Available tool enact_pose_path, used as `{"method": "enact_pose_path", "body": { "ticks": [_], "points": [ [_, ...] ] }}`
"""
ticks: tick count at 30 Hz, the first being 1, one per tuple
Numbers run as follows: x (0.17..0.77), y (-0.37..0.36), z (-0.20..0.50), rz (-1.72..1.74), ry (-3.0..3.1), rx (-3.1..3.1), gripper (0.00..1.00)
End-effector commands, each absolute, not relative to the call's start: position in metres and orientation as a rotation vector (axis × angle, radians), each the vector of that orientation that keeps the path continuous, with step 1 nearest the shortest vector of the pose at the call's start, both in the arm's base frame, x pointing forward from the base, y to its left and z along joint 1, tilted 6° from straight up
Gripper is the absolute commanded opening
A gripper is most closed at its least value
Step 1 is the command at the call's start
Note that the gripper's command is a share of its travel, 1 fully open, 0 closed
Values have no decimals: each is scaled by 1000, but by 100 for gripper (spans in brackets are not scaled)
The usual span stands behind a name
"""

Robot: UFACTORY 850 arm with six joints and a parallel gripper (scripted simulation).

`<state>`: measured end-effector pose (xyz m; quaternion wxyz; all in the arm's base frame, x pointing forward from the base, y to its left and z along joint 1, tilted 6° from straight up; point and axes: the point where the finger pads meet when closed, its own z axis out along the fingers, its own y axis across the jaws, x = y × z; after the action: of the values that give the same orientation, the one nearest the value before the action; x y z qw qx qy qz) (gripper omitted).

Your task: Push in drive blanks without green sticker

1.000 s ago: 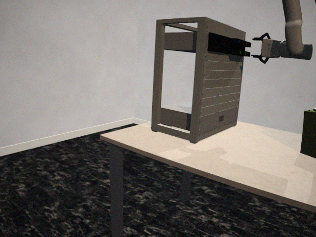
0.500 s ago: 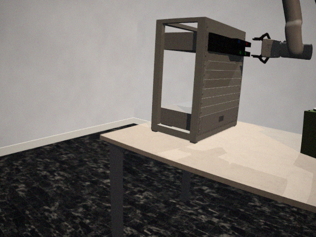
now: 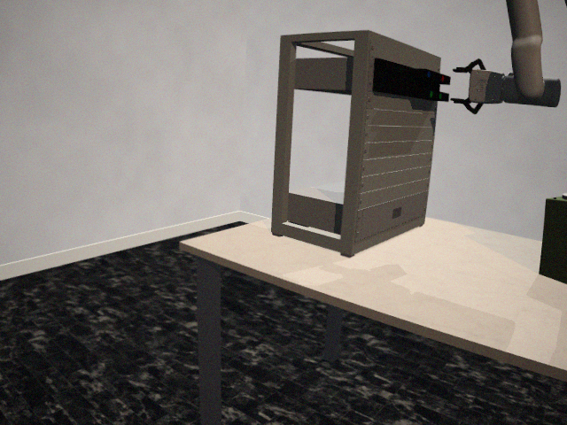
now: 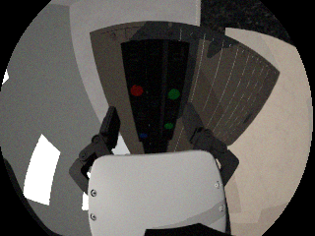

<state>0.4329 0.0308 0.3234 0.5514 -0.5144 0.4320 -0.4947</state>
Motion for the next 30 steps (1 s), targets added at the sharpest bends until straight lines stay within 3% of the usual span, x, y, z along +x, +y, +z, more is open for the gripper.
{"method": "enact_pose_path", "body": {
  "ticks": [1,9,10,30],
  "points": [
    [433,31,324,-1171,1021,-1216,100],
    [433,31,324,-1171,1021,-1216,100],
    [433,31,324,-1171,1021,-1216,0],
    [433,31,324,-1171,1021,-1216,0]
  ]
}}
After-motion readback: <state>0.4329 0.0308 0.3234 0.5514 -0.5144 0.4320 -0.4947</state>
